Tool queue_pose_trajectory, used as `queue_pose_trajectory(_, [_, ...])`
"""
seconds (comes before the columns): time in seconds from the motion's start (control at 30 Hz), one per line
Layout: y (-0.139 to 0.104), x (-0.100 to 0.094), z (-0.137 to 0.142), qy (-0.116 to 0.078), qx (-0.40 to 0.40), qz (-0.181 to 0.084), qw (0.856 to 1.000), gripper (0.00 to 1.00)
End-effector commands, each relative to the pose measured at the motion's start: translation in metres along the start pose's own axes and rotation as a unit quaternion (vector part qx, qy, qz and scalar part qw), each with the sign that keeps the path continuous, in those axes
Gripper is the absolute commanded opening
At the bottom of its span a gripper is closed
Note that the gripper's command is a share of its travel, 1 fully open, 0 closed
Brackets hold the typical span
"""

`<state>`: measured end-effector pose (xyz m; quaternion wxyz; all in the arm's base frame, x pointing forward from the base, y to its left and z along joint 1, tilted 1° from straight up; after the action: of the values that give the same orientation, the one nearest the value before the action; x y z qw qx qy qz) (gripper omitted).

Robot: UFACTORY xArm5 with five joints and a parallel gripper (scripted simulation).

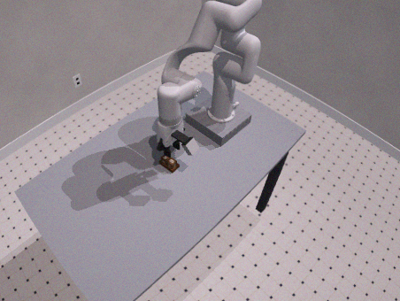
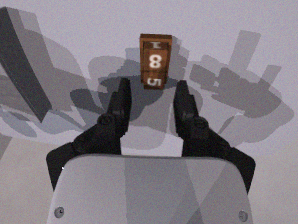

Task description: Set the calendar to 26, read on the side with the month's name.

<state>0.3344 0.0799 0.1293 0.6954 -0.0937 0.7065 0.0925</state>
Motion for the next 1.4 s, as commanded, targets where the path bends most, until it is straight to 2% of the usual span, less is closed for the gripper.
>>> queue_pose_trajectory(0.0, [0.000, 0.001, 0.001, -0.002, 0.000, 0.000, 1.000, 0.47])
queue_pose_trajectory(1.0, [-0.001, 0.039, 0.002, -0.002, 0.000, 0.000, 1.000, 0.47])
queue_pose_trajectory(1.37, [-0.001, 0.047, 0.002, -0.002, 0.000, 0.000, 1.000, 0.47])
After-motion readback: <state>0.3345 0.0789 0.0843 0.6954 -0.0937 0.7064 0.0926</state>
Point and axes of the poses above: the point where the finger pads meet when closed, its own x axis out along the fingers, its own z axis across the jaws, y = z × x, the point moved 7 cm from there along -x, back along the fingers, and after that the axes turned 4 degrees about -x, right-handed, at the moved point
